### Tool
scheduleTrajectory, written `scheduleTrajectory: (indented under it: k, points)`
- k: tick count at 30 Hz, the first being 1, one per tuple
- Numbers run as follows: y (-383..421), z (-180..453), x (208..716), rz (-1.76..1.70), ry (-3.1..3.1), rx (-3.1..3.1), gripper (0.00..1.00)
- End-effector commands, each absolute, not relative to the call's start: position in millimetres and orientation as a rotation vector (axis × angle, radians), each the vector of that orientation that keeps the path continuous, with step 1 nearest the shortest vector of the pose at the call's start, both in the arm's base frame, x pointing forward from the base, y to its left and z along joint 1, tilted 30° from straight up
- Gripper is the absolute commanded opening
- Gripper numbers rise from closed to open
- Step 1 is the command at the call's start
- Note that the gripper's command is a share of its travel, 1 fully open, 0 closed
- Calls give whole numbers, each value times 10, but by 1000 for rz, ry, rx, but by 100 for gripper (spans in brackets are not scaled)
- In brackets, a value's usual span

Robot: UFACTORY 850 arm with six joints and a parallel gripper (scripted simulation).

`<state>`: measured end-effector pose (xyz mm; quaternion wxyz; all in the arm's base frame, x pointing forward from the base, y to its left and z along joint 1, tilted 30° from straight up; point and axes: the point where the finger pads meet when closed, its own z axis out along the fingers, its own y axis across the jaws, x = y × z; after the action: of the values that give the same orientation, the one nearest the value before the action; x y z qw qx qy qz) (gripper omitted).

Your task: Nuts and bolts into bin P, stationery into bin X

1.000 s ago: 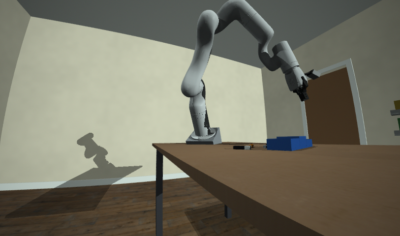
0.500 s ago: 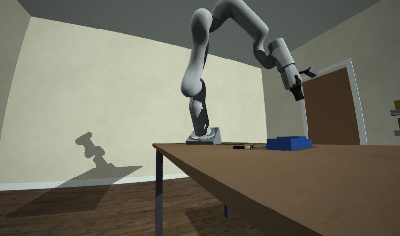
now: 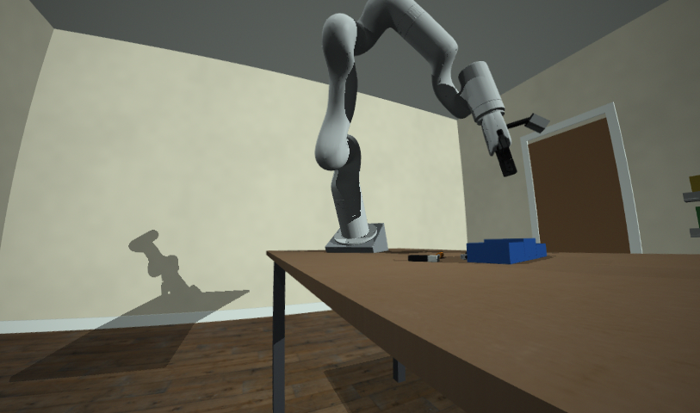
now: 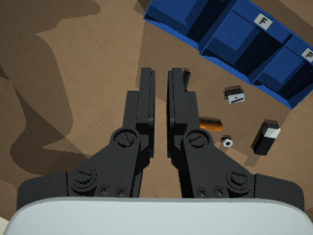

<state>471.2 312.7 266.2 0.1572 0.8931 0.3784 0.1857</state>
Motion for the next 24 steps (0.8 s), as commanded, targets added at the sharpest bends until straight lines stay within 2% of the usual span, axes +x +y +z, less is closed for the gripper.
scheduleTrajectory:
  k: [1, 24]
  points:
    - [2943, 2724, 4696, 539, 1021, 2576, 7]
    - [2088, 2887, 4518, 532, 578, 2689, 7]
